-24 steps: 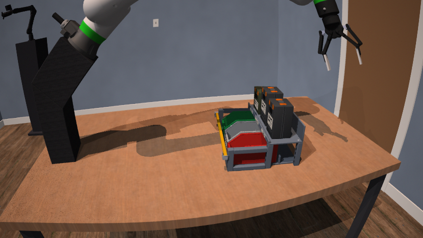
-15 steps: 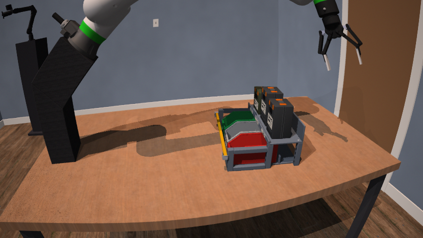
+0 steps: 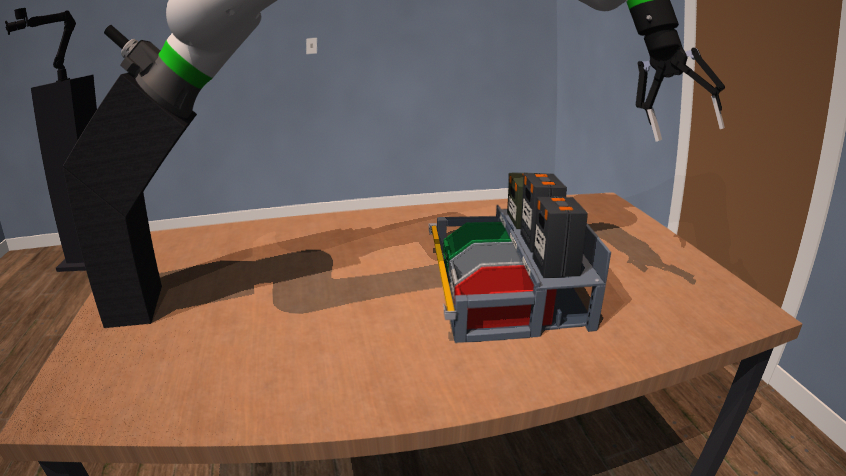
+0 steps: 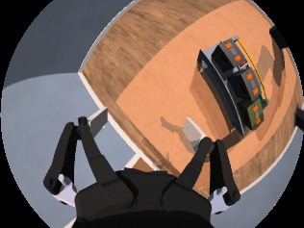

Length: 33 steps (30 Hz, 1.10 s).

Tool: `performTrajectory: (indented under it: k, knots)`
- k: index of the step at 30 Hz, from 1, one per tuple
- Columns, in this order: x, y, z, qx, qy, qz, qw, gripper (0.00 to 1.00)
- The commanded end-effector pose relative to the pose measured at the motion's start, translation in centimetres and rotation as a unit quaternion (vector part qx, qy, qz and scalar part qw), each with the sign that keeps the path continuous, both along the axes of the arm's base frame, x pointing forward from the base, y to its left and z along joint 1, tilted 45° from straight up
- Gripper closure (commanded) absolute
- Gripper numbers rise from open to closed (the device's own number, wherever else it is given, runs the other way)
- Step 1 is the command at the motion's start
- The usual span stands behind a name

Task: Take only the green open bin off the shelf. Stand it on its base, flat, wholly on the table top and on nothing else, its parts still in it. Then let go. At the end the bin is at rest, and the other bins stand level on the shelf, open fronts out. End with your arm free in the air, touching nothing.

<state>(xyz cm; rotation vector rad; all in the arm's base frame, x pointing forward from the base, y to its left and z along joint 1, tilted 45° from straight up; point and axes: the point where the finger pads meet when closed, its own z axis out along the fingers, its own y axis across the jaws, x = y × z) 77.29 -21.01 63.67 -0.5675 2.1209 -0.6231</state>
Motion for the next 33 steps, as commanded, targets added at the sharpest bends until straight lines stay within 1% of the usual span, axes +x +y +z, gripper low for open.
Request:
performTrajectory:
  k: [1,27,32,33]
  knots:
    - [0.0,0.0,0.0,0.000,0.000,0.000,1.000,0.00]
    - [0.0,0.0,0.0,0.000,0.000,0.000,1.000,0.00]
    - [-3.6,0.8,-3.4,0.000,0.000,0.000,1.000,0.00]
    - [-3.6,0.8,-3.4,0.000,0.000,0.000,1.000,0.00]
